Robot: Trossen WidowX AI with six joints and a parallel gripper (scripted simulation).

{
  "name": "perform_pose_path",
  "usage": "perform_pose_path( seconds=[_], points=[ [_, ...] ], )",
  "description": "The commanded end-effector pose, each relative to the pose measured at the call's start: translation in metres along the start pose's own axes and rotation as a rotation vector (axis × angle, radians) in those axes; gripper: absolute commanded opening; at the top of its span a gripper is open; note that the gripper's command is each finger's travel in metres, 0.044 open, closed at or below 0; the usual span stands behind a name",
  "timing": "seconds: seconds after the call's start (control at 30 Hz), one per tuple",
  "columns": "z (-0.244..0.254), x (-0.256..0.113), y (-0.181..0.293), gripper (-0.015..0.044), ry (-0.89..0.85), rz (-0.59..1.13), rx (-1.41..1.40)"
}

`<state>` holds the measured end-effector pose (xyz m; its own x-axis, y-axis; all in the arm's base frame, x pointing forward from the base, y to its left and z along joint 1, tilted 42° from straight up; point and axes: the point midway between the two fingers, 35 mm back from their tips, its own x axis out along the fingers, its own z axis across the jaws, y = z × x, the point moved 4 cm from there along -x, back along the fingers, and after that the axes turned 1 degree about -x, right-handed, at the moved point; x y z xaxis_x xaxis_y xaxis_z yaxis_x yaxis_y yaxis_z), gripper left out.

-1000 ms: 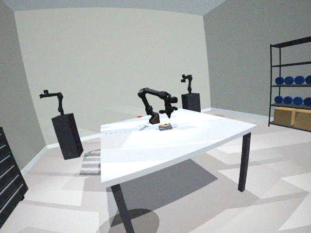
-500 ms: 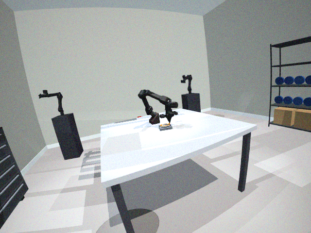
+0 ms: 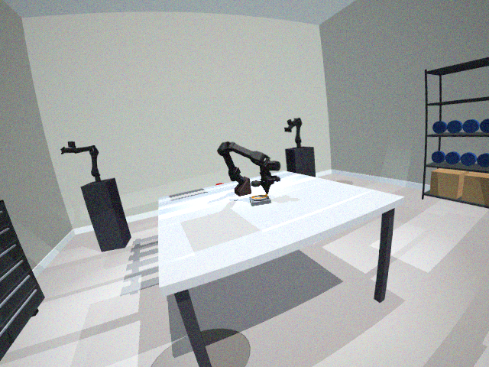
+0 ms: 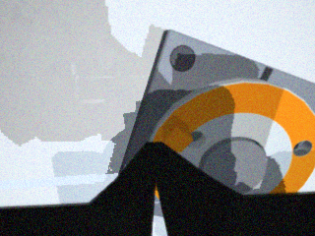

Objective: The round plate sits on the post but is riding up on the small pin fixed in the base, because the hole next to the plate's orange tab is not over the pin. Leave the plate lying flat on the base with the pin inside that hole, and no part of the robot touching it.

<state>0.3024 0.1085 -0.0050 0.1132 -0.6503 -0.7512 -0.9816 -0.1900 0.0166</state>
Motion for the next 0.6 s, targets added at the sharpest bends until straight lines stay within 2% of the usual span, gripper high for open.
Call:
perform_pose_path(
  seconds=[0.0, 0.57],
  points=[
    [-0.005, 0.0, -0.007, 0.0, 0.004, -0.005, 0.006],
    [-0.02, -0.001, -0.024, 0.0, 0.005, -0.005, 0.007]
  ],
)
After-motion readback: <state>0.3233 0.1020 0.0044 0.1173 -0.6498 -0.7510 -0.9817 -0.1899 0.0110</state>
